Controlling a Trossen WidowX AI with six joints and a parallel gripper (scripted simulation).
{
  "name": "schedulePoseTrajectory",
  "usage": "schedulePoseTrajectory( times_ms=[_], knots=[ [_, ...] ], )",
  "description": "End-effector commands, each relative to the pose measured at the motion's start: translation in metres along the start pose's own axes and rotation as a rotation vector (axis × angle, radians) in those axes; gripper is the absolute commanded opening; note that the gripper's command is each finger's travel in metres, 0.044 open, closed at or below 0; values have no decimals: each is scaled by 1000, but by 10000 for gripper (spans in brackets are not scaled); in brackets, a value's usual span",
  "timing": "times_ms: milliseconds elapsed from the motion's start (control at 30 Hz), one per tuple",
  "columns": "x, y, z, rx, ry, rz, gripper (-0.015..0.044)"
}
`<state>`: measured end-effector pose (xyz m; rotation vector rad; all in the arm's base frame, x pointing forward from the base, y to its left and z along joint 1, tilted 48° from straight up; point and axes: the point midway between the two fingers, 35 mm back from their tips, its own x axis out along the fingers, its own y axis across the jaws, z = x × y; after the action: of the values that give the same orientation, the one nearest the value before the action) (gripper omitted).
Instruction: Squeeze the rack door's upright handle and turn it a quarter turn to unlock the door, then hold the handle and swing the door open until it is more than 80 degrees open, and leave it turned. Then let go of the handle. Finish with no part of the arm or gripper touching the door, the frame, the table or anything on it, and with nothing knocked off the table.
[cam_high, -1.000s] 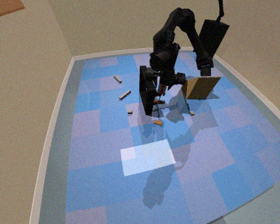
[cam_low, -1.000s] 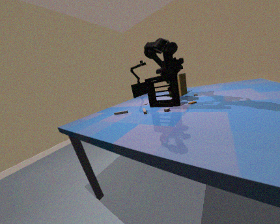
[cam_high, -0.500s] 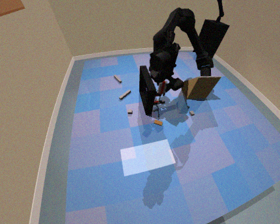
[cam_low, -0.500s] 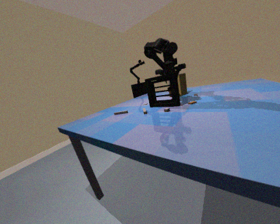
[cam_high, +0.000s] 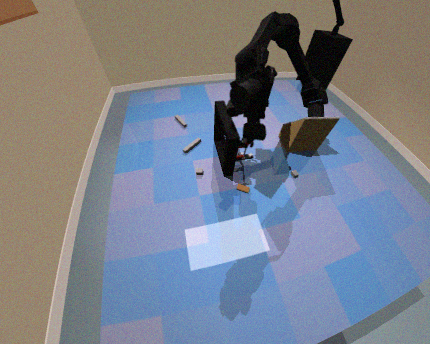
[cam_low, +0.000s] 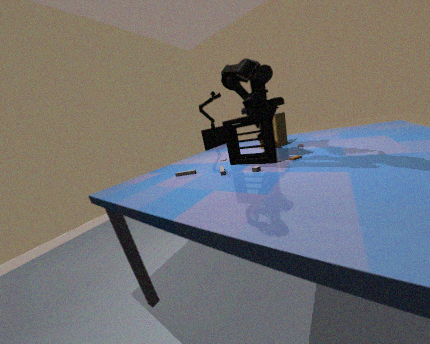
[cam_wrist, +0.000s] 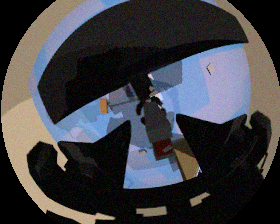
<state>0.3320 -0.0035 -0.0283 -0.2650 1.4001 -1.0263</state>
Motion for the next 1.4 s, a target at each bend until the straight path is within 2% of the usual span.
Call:
schedulePoseTrajectory(
  times_ms=[0,800,1033,1267,1367],
  knots=[
    [0,0,0,199,-1,-2,299],
    [0,0,0,1379,-2,-2,299],
    [0,0,0,1412,-2,-2,299],
    [0,0,0,1412,-2,-2,115],
    [0,0,0,1412,-2,-2,95]
  ],
)
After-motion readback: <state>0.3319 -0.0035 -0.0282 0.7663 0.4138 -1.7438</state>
